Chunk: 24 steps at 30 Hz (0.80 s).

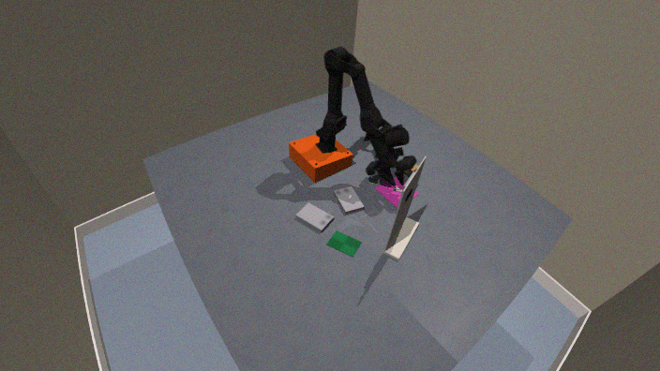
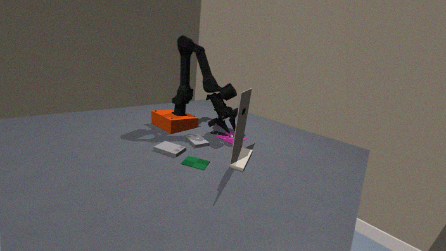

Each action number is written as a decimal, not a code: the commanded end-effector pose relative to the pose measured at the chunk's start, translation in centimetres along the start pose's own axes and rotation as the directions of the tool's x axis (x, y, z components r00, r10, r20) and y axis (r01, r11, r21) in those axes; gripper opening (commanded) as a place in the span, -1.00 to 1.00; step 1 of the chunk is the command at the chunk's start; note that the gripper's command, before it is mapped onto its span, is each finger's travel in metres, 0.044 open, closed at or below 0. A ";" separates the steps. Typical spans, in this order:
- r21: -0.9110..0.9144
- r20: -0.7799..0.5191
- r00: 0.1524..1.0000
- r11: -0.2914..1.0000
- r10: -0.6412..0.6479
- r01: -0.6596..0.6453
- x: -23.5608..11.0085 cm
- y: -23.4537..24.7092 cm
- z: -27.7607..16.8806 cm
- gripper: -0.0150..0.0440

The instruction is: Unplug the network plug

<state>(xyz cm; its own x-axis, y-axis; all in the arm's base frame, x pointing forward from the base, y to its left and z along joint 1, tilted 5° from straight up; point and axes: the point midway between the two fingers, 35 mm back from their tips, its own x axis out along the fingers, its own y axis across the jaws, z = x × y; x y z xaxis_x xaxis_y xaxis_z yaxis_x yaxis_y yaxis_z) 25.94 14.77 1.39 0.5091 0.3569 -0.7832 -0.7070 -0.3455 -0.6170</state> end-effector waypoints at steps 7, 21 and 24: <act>-0.005 0.003 1.000 1.000 -0.001 0.001 -0.9 0.1 0.0 0.04; -0.004 0.003 1.000 1.000 0.000 0.000 -2.1 -0.9 -0.1 0.04; -0.004 0.003 1.000 1.000 0.000 0.000 -2.4 -1.2 -0.1 0.04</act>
<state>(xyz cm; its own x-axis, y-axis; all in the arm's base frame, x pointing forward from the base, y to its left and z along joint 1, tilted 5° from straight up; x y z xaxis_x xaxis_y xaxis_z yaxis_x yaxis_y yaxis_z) 25.32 14.07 3.17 0.5001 0.3506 -0.7918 -0.7154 -0.3480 -0.6059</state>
